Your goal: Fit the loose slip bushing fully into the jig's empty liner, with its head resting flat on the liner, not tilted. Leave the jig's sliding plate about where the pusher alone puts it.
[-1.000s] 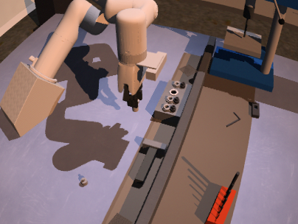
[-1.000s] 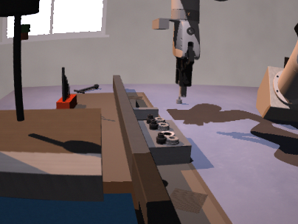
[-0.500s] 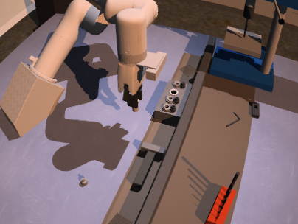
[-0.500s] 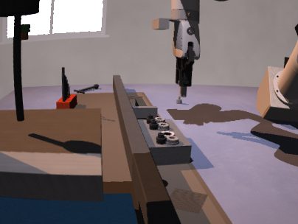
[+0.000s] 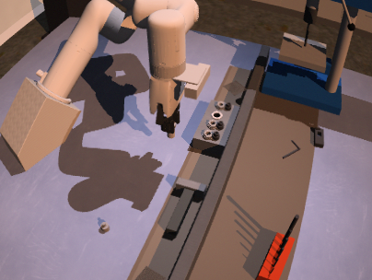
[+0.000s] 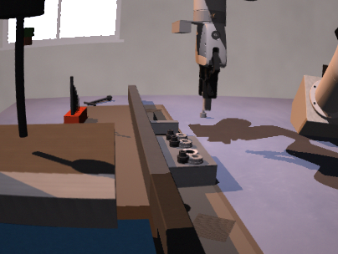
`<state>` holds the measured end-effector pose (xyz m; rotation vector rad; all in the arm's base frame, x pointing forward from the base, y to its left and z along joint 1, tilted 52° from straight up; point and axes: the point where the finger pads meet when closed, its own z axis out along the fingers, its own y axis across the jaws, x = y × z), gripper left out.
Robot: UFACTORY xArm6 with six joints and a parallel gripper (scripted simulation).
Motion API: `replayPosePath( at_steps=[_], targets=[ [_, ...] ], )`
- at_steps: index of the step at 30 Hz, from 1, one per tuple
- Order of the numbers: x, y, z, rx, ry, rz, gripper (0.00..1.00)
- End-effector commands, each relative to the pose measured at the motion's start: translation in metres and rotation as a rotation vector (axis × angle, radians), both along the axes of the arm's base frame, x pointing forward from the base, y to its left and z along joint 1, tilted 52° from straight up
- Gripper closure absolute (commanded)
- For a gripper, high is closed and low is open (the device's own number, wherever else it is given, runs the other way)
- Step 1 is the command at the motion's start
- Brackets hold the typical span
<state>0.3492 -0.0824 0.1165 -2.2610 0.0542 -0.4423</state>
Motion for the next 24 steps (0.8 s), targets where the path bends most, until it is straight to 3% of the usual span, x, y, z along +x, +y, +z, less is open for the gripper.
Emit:
replayPosePath(
  at_steps=[1, 24],
  targets=[
    [0.004, 0.005, 0.010, -0.002, -0.002, -0.001, 0.74],
    [0.012, 0.017, 0.030, -0.002, -0.002, -0.001, 0.74]
  ],
)
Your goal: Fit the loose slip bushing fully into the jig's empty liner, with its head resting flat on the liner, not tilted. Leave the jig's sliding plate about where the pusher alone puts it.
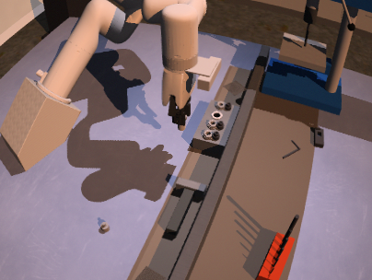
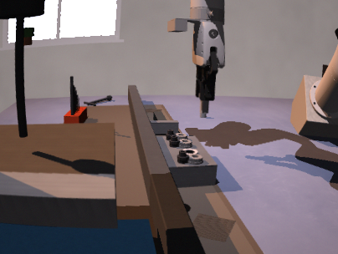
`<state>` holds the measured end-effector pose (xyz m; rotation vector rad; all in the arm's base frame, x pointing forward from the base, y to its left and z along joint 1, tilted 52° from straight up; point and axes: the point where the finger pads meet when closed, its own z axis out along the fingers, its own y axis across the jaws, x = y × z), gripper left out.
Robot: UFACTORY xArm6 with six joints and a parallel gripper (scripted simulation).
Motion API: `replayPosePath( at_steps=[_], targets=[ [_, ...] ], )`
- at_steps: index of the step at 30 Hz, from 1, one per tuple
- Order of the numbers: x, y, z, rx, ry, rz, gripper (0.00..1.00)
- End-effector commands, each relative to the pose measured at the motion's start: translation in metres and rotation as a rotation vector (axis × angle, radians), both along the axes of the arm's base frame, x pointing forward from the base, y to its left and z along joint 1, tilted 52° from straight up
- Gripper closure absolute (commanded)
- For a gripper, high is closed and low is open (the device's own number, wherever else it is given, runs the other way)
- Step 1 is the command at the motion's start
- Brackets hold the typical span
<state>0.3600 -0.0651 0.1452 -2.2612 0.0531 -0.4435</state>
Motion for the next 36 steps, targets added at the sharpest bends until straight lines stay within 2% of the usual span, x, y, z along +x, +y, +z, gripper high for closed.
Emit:
replayPosePath(
  at_steps=[1, 10, 18, 26, 36],
  targets=[
    [0.001, 0.000, 0.002, -0.002, -0.001, -0.002, 0.74],
    [0.007, 0.010, 0.018, -0.002, -0.001, -0.002, 0.74],
    [0.008, 0.011, 0.021, -0.001, -0.001, -0.002, 0.74],
    [0.014, 0.021, 0.036, -0.001, -0.001, -0.002, 0.74],
    [0.016, 0.024, 0.042, -0.001, -0.002, -0.002, 0.74]
  ],
)
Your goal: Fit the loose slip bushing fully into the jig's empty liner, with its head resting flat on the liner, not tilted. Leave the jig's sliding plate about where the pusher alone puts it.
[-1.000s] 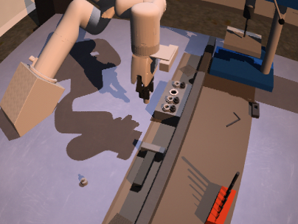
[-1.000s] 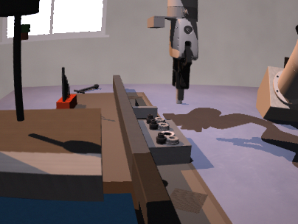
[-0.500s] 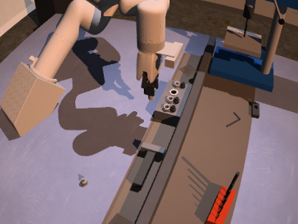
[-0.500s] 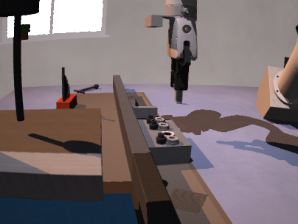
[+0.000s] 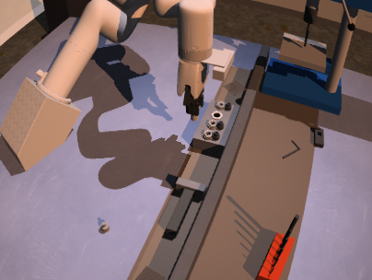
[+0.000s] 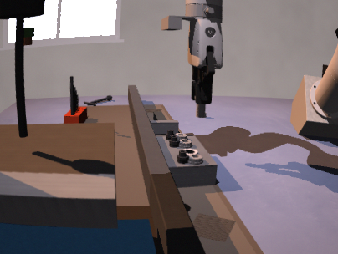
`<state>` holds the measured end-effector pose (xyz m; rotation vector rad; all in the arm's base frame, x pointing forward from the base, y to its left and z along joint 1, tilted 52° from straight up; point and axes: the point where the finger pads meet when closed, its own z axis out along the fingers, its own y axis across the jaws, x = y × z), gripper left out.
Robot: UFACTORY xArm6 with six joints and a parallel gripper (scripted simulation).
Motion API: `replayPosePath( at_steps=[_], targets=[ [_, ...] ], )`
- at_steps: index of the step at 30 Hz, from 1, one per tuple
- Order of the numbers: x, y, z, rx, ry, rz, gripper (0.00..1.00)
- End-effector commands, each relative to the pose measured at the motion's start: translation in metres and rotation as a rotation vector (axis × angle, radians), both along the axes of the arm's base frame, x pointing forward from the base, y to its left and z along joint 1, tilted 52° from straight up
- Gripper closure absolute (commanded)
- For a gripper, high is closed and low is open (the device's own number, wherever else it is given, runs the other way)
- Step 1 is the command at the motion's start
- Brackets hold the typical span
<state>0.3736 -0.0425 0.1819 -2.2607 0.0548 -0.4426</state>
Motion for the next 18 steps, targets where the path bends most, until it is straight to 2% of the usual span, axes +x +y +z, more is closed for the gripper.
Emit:
replayPosePath(
  at_steps=[1, 18],
  targets=[
    [0.003, 0.003, 0.007, -0.002, -0.003, -0.001, 0.74],
    [0.010, 0.015, 0.027, -0.002, -0.003, -0.001, 0.74]
  ],
)
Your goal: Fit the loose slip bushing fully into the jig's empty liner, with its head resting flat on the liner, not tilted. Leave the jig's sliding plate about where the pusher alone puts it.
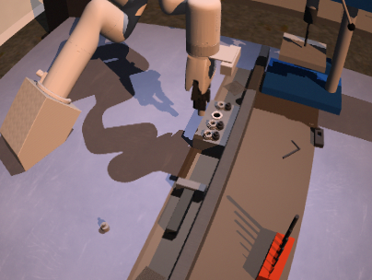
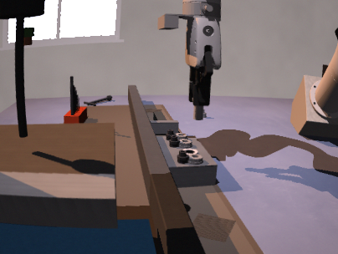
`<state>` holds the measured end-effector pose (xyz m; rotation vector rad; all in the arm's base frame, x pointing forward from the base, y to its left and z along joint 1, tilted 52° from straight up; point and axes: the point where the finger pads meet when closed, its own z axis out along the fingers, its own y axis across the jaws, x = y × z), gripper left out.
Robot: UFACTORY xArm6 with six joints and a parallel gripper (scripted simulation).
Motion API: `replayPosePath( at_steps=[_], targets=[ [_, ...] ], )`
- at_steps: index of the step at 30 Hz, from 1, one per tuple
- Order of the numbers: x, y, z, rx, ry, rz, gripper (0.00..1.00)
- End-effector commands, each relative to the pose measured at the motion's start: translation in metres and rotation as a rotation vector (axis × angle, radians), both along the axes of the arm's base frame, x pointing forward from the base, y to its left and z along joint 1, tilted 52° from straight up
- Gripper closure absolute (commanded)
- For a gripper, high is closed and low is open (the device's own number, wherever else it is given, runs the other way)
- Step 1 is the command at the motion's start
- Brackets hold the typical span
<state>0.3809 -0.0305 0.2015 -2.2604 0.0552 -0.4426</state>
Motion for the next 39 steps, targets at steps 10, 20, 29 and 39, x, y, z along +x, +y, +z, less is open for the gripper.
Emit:
replayPosePath(
  at_steps=[10, 20, 29, 39],
  targets=[
    [0.006, 0.009, 0.017, -0.002, -0.003, -0.001, 0.74],
    [0.012, 0.018, 0.033, -0.002, -0.003, -0.001, 0.74],
    [0.014, 0.021, 0.036, -0.002, -0.003, -0.001, 0.74],
    [0.020, 0.030, 0.052, -0.002, -0.003, -0.001, 0.74]
  ],
)
